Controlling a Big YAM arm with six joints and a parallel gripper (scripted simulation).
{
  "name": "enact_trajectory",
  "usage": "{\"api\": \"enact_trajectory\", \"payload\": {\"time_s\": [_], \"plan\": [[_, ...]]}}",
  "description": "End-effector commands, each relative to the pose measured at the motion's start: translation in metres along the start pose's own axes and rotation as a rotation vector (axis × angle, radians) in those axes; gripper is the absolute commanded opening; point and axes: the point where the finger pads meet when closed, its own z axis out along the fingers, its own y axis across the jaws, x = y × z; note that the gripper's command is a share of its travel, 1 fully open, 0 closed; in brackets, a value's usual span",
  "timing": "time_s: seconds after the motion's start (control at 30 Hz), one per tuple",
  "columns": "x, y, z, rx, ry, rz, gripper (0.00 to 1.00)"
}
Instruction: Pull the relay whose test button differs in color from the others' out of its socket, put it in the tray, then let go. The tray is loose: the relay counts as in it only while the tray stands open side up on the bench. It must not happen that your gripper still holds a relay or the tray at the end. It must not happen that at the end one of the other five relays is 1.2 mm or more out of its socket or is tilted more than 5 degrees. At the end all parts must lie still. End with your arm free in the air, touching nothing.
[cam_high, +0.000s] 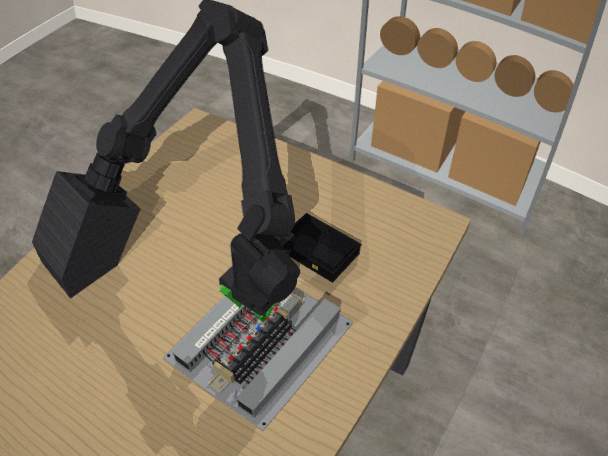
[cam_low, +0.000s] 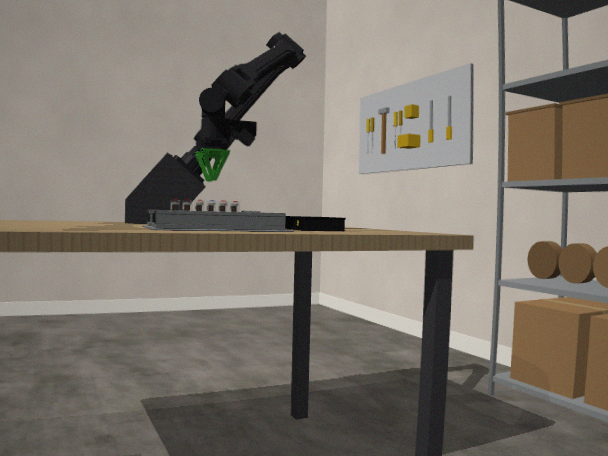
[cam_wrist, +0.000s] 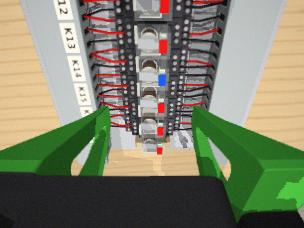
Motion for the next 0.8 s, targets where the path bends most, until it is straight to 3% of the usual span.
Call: {"api": "enact_trajectory", "payload": {"time_s": [0.0,0.77], "plan": [[-0.0007,-0.0176,-0.0178,0.035,0.007,-0.02,0.59],[-0.0032,-0.0197,-0.0191,0.036,0.007,-0.023,0.59]]}}
